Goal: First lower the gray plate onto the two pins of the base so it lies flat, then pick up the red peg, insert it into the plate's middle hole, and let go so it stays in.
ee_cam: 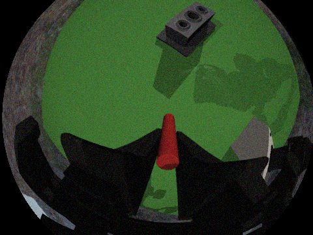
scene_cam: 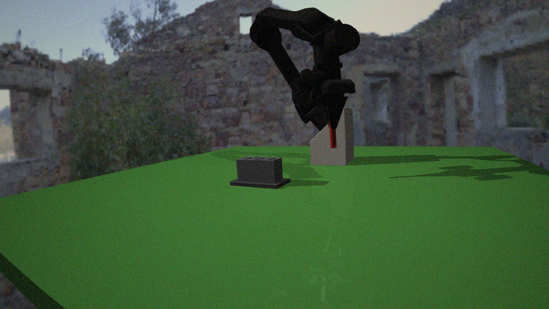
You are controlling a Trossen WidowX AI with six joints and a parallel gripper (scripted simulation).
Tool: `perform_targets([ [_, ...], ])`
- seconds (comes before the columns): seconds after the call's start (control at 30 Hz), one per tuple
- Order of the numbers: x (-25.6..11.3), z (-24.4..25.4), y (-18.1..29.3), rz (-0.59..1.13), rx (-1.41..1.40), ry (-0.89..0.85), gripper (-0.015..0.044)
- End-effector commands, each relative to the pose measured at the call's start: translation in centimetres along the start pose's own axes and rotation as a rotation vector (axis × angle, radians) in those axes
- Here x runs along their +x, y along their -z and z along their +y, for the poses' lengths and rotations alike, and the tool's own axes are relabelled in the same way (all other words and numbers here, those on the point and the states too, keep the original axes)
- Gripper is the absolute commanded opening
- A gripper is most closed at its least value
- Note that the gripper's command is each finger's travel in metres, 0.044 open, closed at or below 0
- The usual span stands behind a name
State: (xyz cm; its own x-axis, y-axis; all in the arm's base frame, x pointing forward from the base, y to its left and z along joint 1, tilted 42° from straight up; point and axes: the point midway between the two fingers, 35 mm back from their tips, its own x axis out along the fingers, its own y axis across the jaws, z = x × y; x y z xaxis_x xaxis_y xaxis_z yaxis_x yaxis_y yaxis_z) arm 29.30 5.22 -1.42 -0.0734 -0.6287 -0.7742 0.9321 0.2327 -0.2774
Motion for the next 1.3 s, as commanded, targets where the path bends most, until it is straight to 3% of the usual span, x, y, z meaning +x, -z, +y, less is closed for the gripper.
perform_targets([
  [0.0,-0.1,0.3,-1.2,-0.002,0.002,-0.005,0.0000],
  [1.27,-0.3,-0.4,-12.1,-0.016,0.009,-0.002,0.0000],
])
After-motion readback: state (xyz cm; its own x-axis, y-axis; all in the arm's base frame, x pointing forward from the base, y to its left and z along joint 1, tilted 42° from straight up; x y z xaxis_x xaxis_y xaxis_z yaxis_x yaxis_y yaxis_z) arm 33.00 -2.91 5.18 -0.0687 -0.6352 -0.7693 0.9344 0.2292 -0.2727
